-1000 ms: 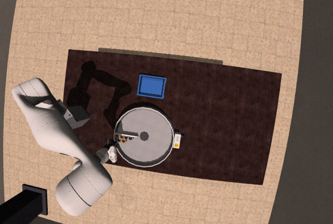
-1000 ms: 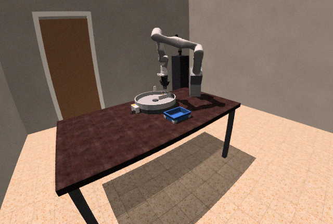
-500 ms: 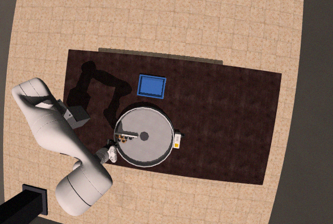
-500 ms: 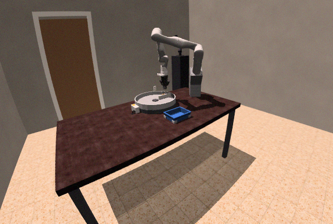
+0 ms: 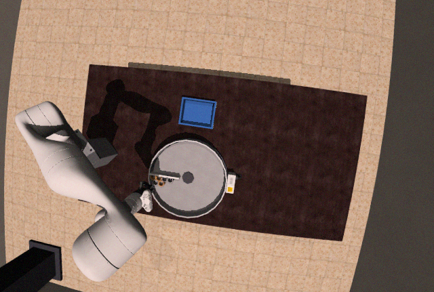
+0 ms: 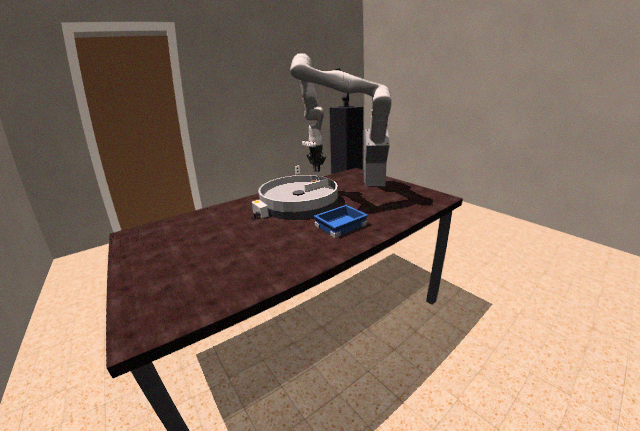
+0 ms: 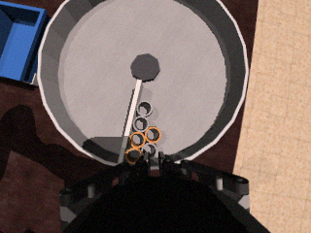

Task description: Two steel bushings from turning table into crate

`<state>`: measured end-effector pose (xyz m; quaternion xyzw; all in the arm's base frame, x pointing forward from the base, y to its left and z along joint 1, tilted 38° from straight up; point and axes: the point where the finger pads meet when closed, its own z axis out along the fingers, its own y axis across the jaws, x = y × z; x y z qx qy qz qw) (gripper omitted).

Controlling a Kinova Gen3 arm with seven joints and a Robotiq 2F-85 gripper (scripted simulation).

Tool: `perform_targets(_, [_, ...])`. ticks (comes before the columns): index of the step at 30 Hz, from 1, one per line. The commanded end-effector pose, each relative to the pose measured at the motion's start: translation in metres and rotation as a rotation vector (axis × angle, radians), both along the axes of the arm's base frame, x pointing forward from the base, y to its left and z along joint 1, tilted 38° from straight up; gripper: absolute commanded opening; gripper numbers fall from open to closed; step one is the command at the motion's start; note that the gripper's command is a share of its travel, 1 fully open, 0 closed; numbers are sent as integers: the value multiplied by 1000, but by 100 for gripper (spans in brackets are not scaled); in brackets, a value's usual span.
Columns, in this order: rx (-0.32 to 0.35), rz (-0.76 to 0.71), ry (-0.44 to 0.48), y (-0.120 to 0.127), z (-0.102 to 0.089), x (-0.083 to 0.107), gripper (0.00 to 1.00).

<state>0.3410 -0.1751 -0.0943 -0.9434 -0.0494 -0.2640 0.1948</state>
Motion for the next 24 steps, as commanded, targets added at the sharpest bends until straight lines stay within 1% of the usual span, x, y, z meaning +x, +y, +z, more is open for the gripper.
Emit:
perform_targets(1, [-1,-1,0,-1,0,0,14])
perform_targets(22, [-1,-1,0,-1,0,0,14])
perform_targets(24, [-3,0,0,1,-5,3,14])
